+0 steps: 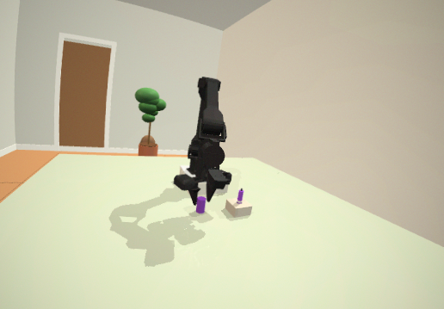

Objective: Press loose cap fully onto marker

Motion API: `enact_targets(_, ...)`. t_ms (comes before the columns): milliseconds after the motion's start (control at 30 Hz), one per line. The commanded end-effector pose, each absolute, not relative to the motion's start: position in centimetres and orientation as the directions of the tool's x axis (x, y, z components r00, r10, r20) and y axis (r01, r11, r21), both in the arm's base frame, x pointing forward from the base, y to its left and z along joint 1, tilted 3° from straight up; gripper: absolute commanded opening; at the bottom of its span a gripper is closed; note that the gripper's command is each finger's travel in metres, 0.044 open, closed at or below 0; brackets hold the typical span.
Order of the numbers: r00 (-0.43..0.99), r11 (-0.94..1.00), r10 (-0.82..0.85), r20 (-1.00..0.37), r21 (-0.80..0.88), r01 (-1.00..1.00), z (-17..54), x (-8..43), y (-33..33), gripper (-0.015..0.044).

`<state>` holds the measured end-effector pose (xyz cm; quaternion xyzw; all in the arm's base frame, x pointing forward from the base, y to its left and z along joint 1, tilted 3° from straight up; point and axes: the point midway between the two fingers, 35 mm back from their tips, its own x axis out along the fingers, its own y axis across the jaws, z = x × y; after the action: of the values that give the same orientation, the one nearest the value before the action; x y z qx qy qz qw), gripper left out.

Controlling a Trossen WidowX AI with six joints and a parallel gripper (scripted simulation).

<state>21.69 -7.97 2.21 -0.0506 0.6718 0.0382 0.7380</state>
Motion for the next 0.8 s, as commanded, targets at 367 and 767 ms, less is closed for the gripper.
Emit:
enact_targets(367,0.083,0.992,-0.010,-0.997,-0.020,-0.121,0.1,21.5,-7.9,0.0220)
enact_targets(767,0.083,0.992,-0.010,-0.997,-0.020,-0.121,0.1,21.5,-7.9,0.0081)
